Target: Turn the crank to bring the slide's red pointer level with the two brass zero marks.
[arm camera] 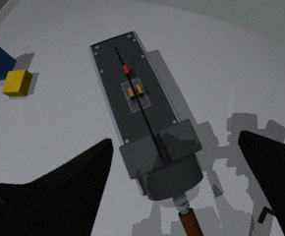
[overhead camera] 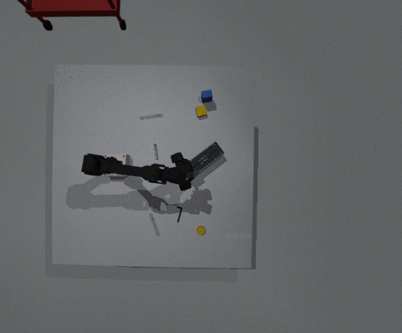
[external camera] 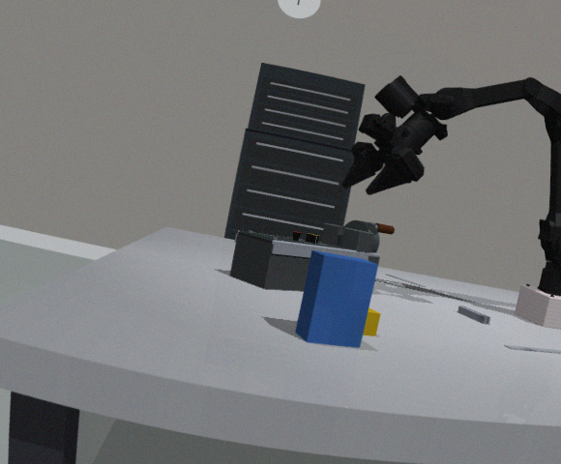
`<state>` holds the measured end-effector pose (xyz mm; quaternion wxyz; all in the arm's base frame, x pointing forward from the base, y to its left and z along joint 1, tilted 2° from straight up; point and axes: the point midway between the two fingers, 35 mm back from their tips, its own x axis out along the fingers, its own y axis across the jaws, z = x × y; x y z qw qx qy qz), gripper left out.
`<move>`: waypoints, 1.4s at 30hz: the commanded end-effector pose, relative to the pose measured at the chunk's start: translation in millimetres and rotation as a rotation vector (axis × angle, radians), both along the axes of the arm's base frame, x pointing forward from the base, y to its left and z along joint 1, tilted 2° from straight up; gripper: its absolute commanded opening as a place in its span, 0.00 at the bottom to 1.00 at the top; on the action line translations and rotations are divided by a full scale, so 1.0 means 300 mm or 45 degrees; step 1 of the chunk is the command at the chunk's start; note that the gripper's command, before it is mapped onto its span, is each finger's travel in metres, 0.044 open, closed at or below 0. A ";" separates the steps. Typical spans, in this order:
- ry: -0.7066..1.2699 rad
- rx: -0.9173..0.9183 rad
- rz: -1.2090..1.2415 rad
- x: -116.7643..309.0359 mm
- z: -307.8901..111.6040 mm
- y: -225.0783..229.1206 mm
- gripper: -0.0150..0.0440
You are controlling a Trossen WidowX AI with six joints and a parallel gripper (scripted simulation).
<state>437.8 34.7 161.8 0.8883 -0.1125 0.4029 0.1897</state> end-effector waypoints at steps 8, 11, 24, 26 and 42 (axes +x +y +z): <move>-0.035 0.095 0.367 -0.148 0.011 -0.165 1.00; -0.081 0.132 0.439 -0.185 0.023 -0.198 1.00; -0.094 0.141 0.454 -0.190 -0.027 -0.205 1.00; -0.094 0.141 0.454 -0.189 -0.058 -0.204 1.00; -0.094 0.141 0.454 -0.185 -0.151 -0.201 1.00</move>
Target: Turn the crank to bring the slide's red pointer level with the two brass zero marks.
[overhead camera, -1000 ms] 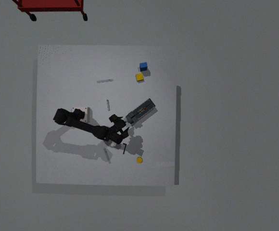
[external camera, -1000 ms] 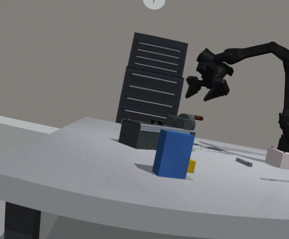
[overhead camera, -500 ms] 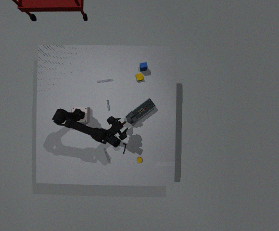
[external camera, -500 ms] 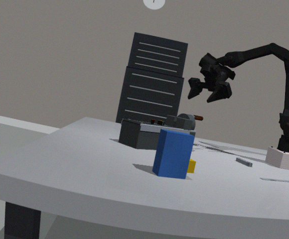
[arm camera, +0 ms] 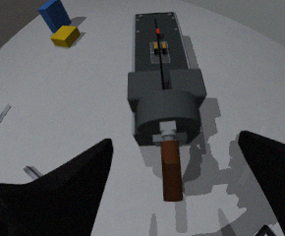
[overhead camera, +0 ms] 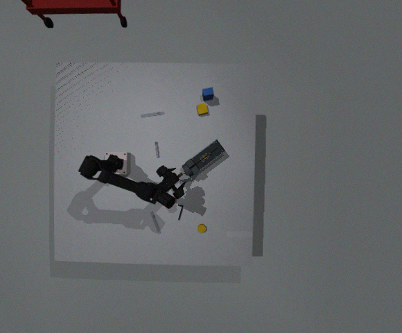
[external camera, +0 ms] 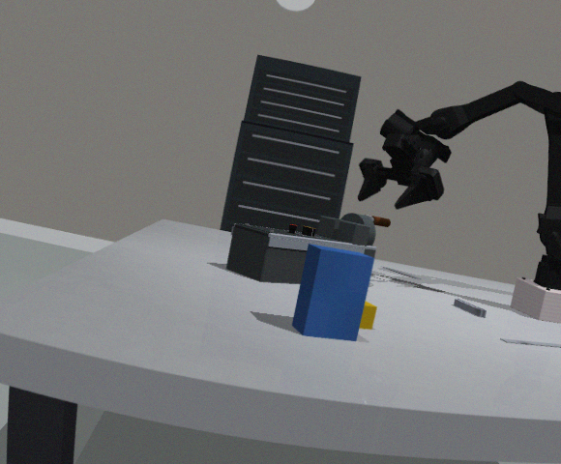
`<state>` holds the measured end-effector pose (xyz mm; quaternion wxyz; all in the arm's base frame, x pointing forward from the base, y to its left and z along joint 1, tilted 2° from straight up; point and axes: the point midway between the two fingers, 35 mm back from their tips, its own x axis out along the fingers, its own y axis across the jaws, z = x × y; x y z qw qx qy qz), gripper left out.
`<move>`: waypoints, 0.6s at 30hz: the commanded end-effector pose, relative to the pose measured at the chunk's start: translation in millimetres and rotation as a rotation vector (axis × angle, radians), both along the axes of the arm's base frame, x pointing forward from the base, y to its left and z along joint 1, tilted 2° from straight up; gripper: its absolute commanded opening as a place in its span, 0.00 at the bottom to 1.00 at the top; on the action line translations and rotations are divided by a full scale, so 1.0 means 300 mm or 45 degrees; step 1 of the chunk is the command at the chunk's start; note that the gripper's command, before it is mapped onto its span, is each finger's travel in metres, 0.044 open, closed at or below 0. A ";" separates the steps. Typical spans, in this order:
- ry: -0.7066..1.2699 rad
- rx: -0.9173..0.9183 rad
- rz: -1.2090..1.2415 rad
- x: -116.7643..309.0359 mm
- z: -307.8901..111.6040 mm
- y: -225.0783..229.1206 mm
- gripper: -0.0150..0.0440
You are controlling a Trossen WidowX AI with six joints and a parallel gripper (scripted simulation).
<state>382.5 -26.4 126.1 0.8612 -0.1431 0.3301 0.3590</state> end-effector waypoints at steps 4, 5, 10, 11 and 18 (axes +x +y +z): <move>0.011 0.007 0.004 0.001 -0.054 0.003 1.00; 0.011 0.007 0.004 0.002 -0.060 0.003 1.00; 0.011 0.007 0.004 0.003 -0.087 0.004 1.00; 0.011 0.007 0.004 0.003 -0.093 0.004 1.00; 0.011 0.007 0.004 0.004 -0.131 0.006 1.00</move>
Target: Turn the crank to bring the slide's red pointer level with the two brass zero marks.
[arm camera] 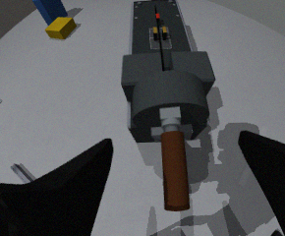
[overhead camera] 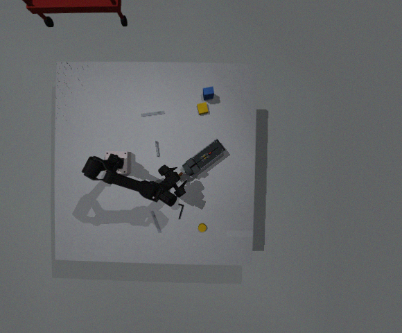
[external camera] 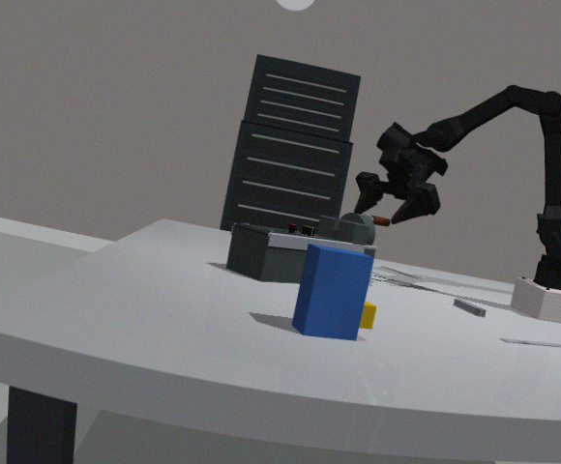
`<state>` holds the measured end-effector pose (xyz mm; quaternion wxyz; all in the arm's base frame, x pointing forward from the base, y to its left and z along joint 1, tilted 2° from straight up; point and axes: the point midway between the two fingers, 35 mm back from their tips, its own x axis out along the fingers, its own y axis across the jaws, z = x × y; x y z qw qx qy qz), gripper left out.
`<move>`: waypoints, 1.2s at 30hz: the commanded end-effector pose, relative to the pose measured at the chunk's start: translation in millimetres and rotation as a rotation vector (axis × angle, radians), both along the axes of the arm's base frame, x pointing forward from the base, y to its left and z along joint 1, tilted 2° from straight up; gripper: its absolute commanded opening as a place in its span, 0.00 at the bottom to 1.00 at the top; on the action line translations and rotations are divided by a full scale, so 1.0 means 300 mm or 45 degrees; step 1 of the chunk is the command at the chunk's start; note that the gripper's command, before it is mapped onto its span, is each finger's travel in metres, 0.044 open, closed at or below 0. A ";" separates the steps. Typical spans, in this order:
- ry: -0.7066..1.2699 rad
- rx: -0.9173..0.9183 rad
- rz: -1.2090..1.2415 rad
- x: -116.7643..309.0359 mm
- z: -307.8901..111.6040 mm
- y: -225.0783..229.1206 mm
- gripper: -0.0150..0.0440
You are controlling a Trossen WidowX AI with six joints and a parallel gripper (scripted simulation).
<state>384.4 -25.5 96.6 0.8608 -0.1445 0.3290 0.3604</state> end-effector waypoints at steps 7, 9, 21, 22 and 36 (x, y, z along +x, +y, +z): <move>0.014 0.008 -0.001 -0.004 -0.071 0.005 1.00; 0.014 0.008 -0.001 -0.005 -0.081 0.006 1.00; 0.014 0.008 -0.001 -0.006 -0.094 0.007 0.64; 0.014 0.008 -0.001 -0.006 -0.094 0.007 0.60; 0.014 0.008 -0.001 -0.006 -0.094 0.007 0.25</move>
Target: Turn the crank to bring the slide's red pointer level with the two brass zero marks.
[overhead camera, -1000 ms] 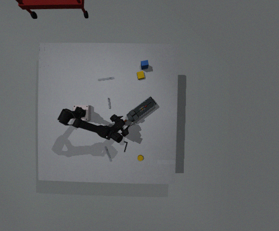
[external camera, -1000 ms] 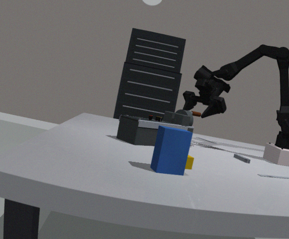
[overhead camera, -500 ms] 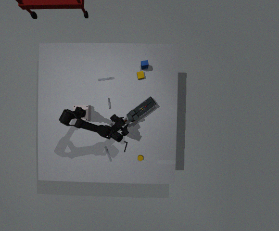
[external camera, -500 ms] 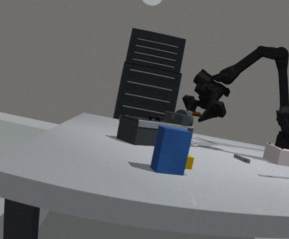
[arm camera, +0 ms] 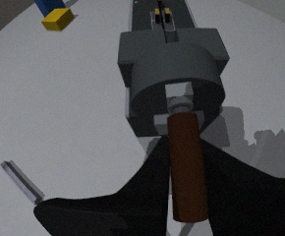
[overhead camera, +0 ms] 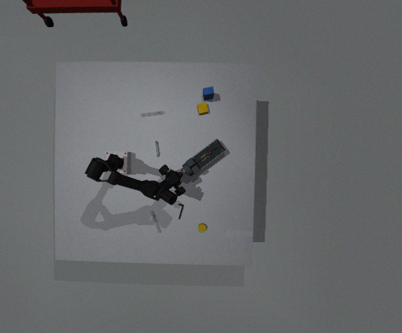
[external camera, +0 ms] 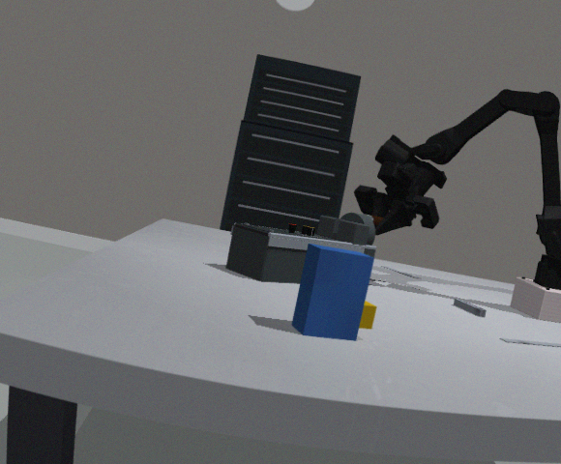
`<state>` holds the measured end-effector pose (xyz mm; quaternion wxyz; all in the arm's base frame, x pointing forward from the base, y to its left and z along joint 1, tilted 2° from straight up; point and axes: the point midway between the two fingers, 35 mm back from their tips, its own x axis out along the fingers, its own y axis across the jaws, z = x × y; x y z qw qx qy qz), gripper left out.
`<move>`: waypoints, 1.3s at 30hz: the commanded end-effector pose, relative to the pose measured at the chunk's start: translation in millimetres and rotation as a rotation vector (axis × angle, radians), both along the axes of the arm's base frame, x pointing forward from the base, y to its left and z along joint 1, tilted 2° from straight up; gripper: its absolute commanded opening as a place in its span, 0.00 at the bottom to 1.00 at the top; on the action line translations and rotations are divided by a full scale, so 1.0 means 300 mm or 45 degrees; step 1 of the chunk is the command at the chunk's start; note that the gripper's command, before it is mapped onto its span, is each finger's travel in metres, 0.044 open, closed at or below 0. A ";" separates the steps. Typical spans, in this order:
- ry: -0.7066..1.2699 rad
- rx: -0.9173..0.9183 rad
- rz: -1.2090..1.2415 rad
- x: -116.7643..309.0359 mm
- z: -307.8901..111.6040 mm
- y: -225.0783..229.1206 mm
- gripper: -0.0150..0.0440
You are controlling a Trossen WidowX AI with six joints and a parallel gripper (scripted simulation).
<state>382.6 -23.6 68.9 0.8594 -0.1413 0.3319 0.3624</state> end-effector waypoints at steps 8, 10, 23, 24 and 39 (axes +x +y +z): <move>0.003 0.002 -0.003 0.008 0.002 -0.008 0.25; 0.002 0.002 -0.003 0.013 0.002 -0.013 0.25; 0.002 0.001 -0.003 0.033 0.002 -0.031 0.25; 0.002 0.001 -0.003 0.034 0.001 -0.032 0.25; 0.001 0.001 -0.003 0.057 -0.017 -0.054 0.25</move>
